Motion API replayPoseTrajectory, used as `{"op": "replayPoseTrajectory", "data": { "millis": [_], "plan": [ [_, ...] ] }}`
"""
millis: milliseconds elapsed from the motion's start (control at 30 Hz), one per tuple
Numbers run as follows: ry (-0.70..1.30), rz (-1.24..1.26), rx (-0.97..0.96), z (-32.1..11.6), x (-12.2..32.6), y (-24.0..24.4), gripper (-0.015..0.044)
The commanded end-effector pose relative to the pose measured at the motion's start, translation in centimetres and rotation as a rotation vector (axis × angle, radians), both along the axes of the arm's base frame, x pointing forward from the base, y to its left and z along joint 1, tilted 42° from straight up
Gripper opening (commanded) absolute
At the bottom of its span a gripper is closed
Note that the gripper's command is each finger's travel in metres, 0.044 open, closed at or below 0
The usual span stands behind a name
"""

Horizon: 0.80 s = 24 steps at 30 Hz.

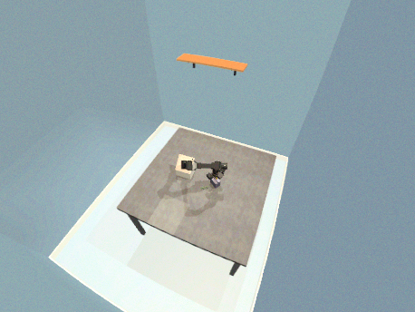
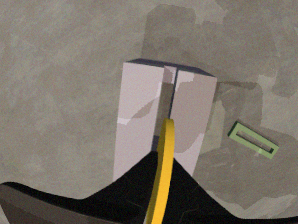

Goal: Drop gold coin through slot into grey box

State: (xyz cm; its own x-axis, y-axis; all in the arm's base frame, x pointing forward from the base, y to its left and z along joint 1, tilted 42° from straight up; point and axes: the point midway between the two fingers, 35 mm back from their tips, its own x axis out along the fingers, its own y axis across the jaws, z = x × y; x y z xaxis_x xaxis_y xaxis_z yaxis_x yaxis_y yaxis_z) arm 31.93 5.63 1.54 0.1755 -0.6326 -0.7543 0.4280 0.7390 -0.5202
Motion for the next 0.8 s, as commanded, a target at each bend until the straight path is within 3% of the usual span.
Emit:
{"op": "replayPoseTrajectory", "data": {
  "millis": [0, 767],
  "plan": [
    [0.008, 0.005, -0.002, -0.29, -0.08, 0.04, 0.0000],
    [0.004, 0.004, -0.002, -0.62, -0.07, -0.37, 0.0000]
  ]
}}
